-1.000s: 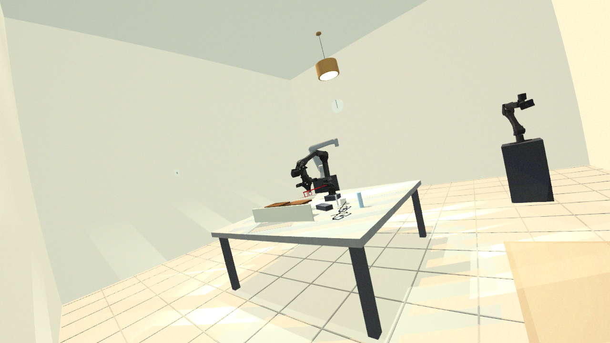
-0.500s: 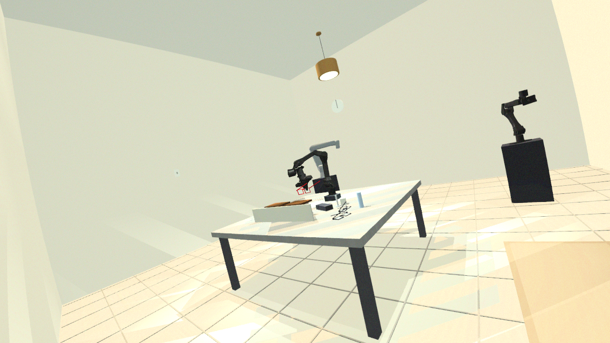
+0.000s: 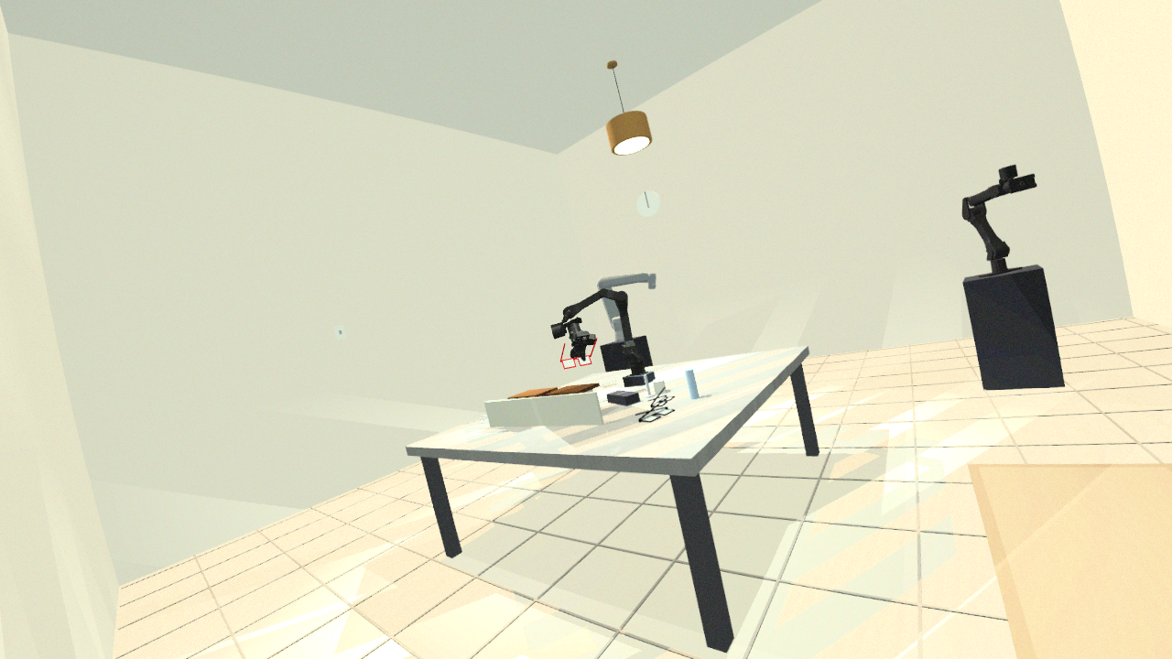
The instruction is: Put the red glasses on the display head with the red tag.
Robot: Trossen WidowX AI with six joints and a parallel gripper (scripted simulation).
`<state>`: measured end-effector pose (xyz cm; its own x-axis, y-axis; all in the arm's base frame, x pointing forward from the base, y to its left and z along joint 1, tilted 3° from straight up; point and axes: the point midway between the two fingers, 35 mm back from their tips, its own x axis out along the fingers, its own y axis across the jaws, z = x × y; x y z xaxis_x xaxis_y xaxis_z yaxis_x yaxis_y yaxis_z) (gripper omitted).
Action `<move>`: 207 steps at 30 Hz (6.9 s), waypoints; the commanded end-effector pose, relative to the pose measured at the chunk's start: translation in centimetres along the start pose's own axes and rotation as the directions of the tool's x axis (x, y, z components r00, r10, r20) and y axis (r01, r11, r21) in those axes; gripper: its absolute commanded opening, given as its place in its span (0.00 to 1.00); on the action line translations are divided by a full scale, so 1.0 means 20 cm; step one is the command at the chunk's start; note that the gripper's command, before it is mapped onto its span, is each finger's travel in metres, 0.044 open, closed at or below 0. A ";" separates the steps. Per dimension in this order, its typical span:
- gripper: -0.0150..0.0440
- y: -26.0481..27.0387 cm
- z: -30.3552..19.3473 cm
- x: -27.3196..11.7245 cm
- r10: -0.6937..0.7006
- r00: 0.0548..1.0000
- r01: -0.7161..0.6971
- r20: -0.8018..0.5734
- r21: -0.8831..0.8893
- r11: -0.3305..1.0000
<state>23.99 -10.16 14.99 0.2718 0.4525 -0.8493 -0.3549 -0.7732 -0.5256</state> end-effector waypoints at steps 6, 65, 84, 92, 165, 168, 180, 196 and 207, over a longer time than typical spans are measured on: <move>0.25 0.07 -0.03 -0.15 -0.108 0.986 0.134 -0.129 0.210 0.968; 0.25 -0.01 -0.02 -0.07 -0.087 0.994 0.052 -0.058 -0.447 0.893; 0.25 -0.15 0.01 0.09 0.014 0.997 0.064 0.069 -0.966 0.251; 0.25 -0.21 0.03 0.15 0.064 0.992 0.117 0.110 -0.987 -0.106; 0.25 -0.71 0.40 0.62 0.482 0.871 -0.263 0.093 0.918 0.298; 0.25 -0.73 0.42 0.64 0.491 0.867 -0.307 0.081 0.864 0.399; 0.25 -0.70 0.43 0.69 0.505 0.861 -0.307 0.051 0.845 0.438; 0.25 -0.66 0.43 0.76 0.490 0.869 -0.317 0.076 0.844 0.432; 0.25 -0.63 0.44 0.80 0.490 0.869 -0.317 0.076 0.844 0.432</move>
<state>25.12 10.71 8.01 -0.0009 0.0447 -0.9990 -0.9951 -0.0992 -0.0036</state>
